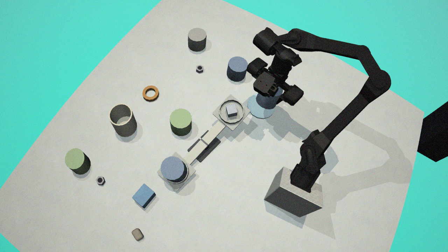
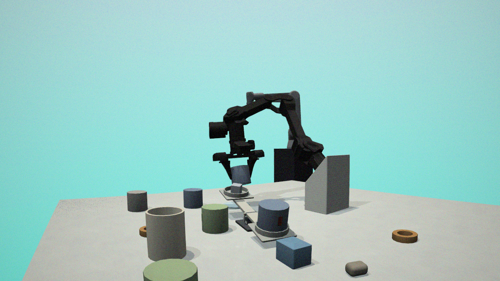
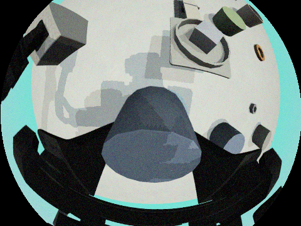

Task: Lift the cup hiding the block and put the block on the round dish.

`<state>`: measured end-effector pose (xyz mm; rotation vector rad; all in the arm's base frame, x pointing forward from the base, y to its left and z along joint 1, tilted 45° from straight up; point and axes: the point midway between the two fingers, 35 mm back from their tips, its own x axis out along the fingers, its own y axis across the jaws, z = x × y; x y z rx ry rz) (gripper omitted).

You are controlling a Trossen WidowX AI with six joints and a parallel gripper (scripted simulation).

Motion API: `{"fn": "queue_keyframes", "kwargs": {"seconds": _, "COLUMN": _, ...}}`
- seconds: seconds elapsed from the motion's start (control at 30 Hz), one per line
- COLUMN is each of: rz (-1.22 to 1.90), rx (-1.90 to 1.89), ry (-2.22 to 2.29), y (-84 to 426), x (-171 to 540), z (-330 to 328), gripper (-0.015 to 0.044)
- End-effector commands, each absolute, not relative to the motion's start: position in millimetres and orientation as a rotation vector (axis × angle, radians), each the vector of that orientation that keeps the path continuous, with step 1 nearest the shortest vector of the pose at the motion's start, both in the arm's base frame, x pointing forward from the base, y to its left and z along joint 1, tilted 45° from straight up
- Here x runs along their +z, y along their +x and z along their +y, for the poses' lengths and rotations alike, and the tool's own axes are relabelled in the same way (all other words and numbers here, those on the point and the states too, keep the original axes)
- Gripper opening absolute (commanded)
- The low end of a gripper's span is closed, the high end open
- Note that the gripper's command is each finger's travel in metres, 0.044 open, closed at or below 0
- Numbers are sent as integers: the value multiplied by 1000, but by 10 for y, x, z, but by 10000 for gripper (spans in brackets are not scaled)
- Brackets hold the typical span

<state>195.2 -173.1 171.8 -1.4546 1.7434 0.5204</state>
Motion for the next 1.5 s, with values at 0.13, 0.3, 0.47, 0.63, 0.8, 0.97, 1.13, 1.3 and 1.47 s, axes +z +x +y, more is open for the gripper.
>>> {"fn": "queue_keyframes", "kwargs": {"seconds": 0.13, "rz": 1733, "rx": 505, "ry": -1476, "y": 1705, "x": 1770, "z": -1899, "gripper": 0}}
{"fn": "queue_keyframes", "kwargs": {"seconds": 0.3, "rz": 1738, "rx": 492, "ry": -1496, "y": 1535, "x": 1800, "z": -2000, "gripper": 0}}
{"fn": "queue_keyframes", "kwargs": {"seconds": 0.47, "rz": 1748, "rx": 476, "ry": -1519, "y": 1362, "x": 1830, "z": -2087, "gripper": 0}}
{"fn": "queue_keyframes", "kwargs": {"seconds": 0.63, "rz": 1766, "rx": 459, "ry": -1546, "y": 1186, "x": 1861, "z": -2159, "gripper": 0}}
{"fn": "queue_keyframes", "kwargs": {"seconds": 0.8, "rz": 1789, "rx": 447, "ry": -1572, "y": 1030, "x": 1888, "z": -2210, "gripper": 0}}
{"fn": "queue_keyframes", "kwargs": {"seconds": 0.97, "rz": 1790, "rx": 447, "ry": -1572, "y": 1029, "x": 1837, "z": -2267, "gripper": 0}}
{"fn": "queue_keyframes", "kwargs": {"seconds": 1.13, "rz": 1791, "rx": 446, "ry": -1573, "y": 1025, "x": 1671, "z": -2439, "gripper": 0}}
{"fn": "queue_keyframes", "kwargs": {"seconds": 1.3, "rz": 1792, "rx": 446, "ry": -1574, "y": 1017, "x": 1616, "z": -2493, "gripper": 0}}
{"fn": "queue_keyframes", "kwargs": {"seconds": 1.47, "rz": 1792, "rx": 446, "ry": -1574, "y": 1018, "x": 1590, "z": -2521, "gripper": 0}}
